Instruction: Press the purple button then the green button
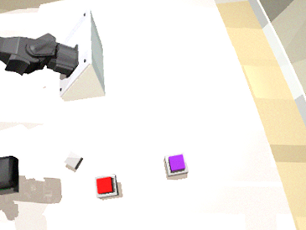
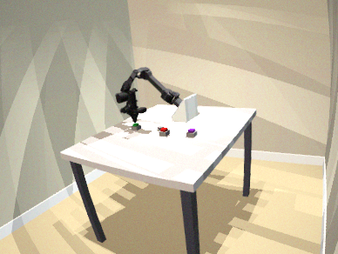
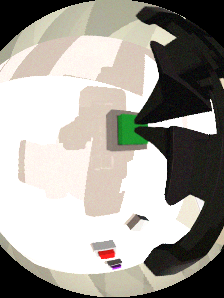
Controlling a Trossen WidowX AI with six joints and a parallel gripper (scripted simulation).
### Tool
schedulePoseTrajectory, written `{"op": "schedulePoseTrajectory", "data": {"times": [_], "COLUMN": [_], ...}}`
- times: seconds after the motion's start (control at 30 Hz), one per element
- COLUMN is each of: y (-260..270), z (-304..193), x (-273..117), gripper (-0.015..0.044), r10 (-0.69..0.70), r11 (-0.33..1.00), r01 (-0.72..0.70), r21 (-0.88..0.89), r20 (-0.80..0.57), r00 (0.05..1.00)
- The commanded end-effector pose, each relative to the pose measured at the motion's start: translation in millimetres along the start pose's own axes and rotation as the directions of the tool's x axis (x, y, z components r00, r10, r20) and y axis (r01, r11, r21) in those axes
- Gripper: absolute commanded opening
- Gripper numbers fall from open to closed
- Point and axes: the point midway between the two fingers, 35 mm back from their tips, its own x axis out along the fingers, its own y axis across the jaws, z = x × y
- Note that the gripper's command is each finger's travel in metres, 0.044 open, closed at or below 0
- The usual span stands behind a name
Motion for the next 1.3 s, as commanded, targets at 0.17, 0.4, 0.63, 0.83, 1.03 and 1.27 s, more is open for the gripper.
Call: {"op": "schedulePoseTrajectory", "data": {"times": [0.17,0.4,0.63,0.83,1.03,1.27], "y": [2,2,2,2,2,22], "z": [-2,-2,-2,-2,-2,7], "x": [16,16,16,16,-18,-23], "gripper": [0.0020,0.0020,0.0020,0.0020,0.0020,0.0125], "r10": [0.002,0.002,0.002,0.002,0.004,0.008], "r11": [1.000,1.000,1.000,1.000,1.000,0.997], "r01": [-0.003,-0.002,-0.002,-0.002,-0.004,-0.007], "r21": [-0.008,-0.008,-0.008,-0.008,-0.009,-0.075], "r20": [-0.004,-0.004,-0.004,-0.004,-0.004,0.011], "r00": [1.000,1.000,1.000,1.000,1.000,1.000]}}
